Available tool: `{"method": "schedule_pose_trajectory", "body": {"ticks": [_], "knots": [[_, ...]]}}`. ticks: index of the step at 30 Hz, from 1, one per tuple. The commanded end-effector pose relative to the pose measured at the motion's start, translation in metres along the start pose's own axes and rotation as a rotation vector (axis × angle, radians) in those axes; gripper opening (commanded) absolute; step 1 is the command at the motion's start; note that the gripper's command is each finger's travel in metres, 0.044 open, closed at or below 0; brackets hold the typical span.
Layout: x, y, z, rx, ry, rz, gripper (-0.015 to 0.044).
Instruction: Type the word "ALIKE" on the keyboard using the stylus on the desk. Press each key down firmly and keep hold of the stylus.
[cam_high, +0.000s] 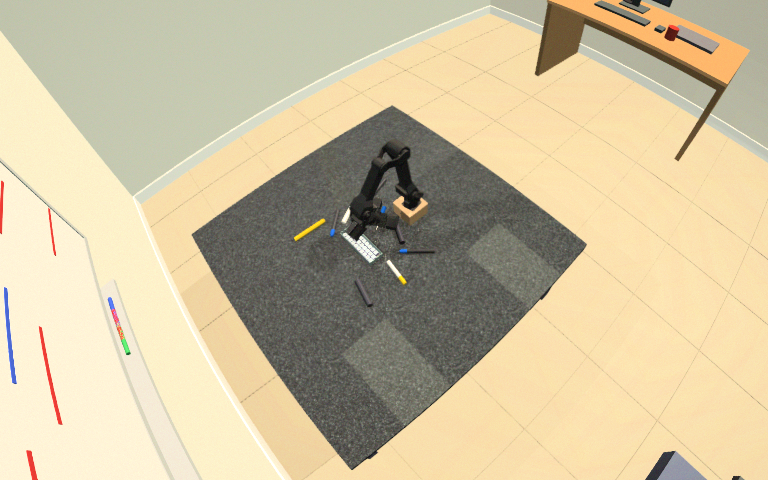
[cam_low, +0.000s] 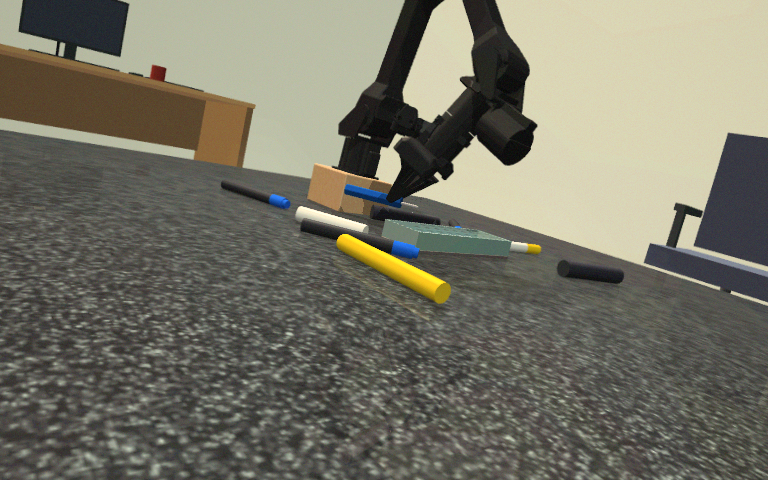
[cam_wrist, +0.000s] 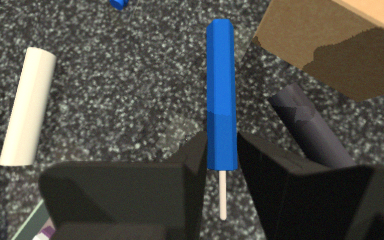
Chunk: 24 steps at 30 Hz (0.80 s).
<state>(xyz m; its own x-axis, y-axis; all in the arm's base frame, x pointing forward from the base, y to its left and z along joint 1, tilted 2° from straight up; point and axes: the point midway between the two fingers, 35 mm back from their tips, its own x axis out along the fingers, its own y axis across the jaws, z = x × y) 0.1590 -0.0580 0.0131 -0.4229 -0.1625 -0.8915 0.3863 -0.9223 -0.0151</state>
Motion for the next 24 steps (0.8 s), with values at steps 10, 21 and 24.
{"method": "schedule_pose_trajectory", "body": {"ticks": [10,21,24], "knots": [[-0.011,0.001,0.005,-0.097,0.014,0.053,0.0],[-0.017,0.008,-0.003,-0.519,0.017,0.295,0.0],[-0.02,0.009,-0.005,-0.629,0.005,0.361,0.0]]}}
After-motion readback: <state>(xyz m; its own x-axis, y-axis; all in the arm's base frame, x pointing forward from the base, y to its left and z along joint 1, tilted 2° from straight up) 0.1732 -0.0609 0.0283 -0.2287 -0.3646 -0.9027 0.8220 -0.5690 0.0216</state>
